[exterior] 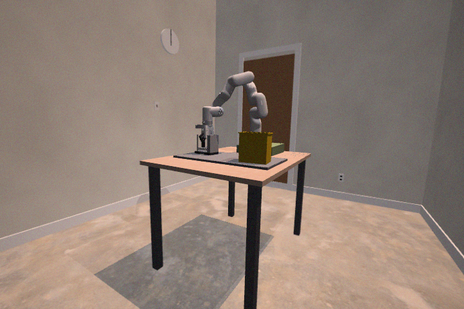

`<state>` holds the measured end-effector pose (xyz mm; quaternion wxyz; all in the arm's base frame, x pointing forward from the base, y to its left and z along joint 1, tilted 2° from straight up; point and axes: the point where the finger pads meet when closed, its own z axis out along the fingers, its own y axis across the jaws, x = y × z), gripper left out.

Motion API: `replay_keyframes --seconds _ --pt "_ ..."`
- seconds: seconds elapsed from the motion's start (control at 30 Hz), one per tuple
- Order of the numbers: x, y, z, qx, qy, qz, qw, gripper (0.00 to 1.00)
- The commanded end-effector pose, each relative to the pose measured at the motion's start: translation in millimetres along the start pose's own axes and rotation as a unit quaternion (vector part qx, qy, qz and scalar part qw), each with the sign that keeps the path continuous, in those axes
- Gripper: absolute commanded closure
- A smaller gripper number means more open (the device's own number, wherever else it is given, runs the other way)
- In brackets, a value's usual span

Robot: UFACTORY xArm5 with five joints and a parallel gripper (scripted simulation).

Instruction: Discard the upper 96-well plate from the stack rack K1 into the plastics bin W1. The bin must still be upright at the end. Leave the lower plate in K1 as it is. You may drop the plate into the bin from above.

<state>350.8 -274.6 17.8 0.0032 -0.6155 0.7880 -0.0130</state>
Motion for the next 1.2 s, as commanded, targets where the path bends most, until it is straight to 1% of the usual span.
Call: replay_keyframes --seconds 0.0,0.53,1.17 --pt "0.6 -1.3 2.6 0.002 0.001 0.0 1.0 0.0" --pt "0.6 -1.3 11.9 0.002 0.001 0.0 1.0 0.0" --pt "0.6 -1.3 11.9 0.002 0.001 0.0 1.0 0.0"
